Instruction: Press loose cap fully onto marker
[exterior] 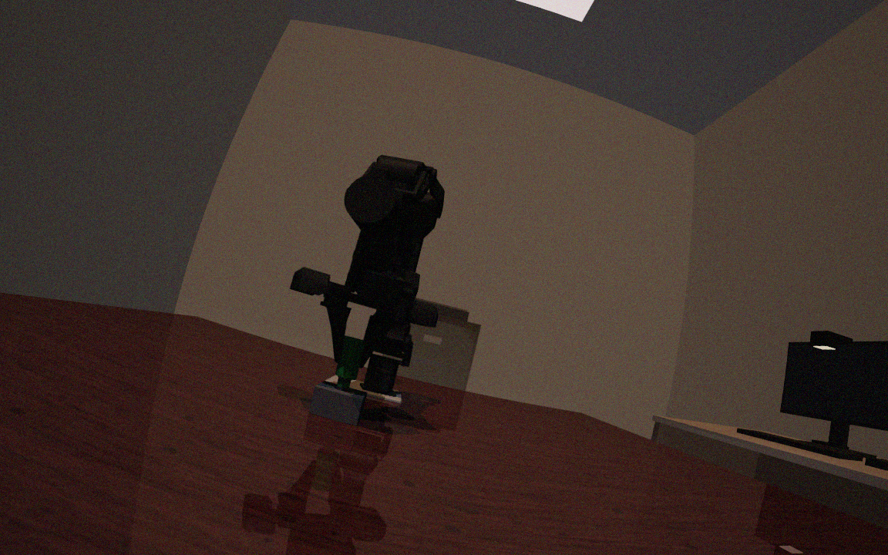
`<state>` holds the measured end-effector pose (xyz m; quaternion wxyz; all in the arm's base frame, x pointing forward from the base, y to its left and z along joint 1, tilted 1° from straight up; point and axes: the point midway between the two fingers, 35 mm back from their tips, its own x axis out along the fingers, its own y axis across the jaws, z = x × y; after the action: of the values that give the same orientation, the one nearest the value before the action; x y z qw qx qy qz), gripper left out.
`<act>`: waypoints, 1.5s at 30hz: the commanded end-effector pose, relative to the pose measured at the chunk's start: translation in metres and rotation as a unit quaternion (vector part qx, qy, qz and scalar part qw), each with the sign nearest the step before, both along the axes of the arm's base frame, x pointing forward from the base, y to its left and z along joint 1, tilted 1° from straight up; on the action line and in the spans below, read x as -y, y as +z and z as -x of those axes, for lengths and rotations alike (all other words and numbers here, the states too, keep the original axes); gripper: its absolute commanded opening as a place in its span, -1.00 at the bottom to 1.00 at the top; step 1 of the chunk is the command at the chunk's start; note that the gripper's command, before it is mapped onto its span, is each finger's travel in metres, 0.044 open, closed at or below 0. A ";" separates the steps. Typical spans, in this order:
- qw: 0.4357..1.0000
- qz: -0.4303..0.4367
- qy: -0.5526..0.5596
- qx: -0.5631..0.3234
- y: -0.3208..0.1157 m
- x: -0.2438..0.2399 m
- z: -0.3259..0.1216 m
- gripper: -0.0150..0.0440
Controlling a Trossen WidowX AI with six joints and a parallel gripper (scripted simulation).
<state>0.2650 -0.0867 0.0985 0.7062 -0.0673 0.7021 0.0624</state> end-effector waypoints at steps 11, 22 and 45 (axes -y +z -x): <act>1.000 0.001 0.001 0.000 -0.001 0.001 0.000 -0.49; 1.000 0.001 0.001 0.000 -0.001 0.001 0.000 -0.49; 1.000 0.000 0.000 0.000 0.000 0.000 0.000 -0.22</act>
<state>0.2650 -0.0867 0.0984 0.7061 -0.0673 0.7022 0.0625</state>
